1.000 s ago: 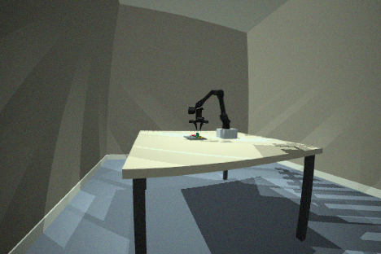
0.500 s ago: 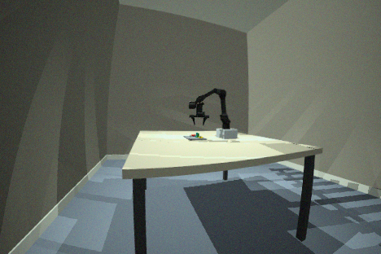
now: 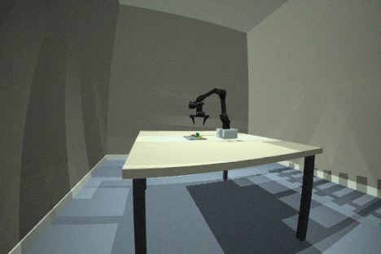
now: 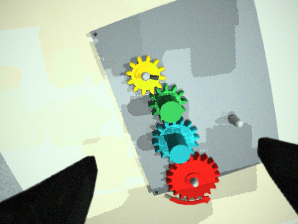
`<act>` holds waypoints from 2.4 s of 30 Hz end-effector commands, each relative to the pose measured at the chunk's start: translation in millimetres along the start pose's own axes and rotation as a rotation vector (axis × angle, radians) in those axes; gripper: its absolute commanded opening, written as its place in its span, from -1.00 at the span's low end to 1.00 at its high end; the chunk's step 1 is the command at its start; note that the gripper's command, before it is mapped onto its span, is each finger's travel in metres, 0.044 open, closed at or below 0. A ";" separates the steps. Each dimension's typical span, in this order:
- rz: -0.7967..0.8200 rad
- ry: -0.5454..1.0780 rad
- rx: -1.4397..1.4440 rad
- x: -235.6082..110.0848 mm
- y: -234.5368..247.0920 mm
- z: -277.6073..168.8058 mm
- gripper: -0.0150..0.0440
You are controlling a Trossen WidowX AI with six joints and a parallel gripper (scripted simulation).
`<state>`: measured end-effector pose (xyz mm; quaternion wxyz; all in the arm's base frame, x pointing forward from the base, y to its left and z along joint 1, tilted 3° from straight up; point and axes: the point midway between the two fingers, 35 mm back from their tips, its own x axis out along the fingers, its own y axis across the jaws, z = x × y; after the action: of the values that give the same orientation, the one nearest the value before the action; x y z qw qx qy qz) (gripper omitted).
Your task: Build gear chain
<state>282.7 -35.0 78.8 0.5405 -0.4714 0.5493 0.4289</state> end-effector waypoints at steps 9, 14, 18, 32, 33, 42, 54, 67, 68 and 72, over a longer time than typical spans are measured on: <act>0.000 0.000 0.005 -0.6 -0.1 0.1 1.00; 0.000 0.000 0.005 -0.6 -0.1 0.1 1.00; 0.000 0.000 0.005 -0.6 -0.1 0.1 1.00; -0.009 -0.004 -0.037 -8.8 4.3 41.2 1.00; -0.012 -0.006 -0.050 -11.5 7.0 54.2 1.00; -0.009 -0.033 -0.023 -31.7 48.6 170.7 1.00; 0.014 -0.026 0.005 -48.7 139.0 264.3 1.00; 0.014 -0.026 0.005 -48.7 139.0 264.3 1.00; 0.014 -0.026 0.005 -48.7 139.0 264.3 1.00; 0.014 -0.026 0.005 -48.7 139.0 264.3 1.00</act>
<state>195.4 252.4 108.8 0.5447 -0.4627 0.5453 0.4380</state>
